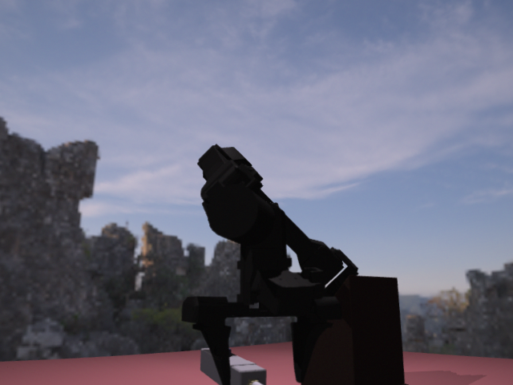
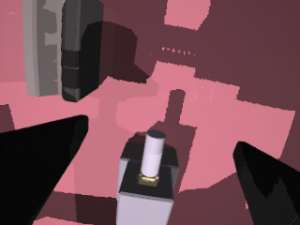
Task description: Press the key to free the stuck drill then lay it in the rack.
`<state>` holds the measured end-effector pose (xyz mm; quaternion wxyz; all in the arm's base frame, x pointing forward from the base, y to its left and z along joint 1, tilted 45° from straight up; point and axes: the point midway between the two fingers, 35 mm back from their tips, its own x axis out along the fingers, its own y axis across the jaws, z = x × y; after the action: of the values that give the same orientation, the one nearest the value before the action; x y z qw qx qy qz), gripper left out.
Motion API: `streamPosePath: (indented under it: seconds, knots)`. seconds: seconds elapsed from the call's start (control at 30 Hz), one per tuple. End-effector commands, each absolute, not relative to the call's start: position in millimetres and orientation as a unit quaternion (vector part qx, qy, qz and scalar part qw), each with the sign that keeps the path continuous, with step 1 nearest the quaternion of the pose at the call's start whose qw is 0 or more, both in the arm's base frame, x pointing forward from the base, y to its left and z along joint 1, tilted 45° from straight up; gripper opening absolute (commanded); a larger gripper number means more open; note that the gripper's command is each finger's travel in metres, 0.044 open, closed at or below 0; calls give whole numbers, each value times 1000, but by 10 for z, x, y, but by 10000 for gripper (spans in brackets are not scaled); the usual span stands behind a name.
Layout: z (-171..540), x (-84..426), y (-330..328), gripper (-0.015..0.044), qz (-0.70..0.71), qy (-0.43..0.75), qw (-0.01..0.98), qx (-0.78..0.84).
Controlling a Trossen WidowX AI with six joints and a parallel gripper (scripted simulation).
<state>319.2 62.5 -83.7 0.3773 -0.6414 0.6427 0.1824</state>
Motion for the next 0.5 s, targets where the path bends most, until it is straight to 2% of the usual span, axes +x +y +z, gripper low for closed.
streamPosePath:
  seconds: [0.0,0.47]
  knots:
    - [-888,3169,533,440,183,645,372,-642]
    - [-1003,3174,332,440,183,645,371,-643]
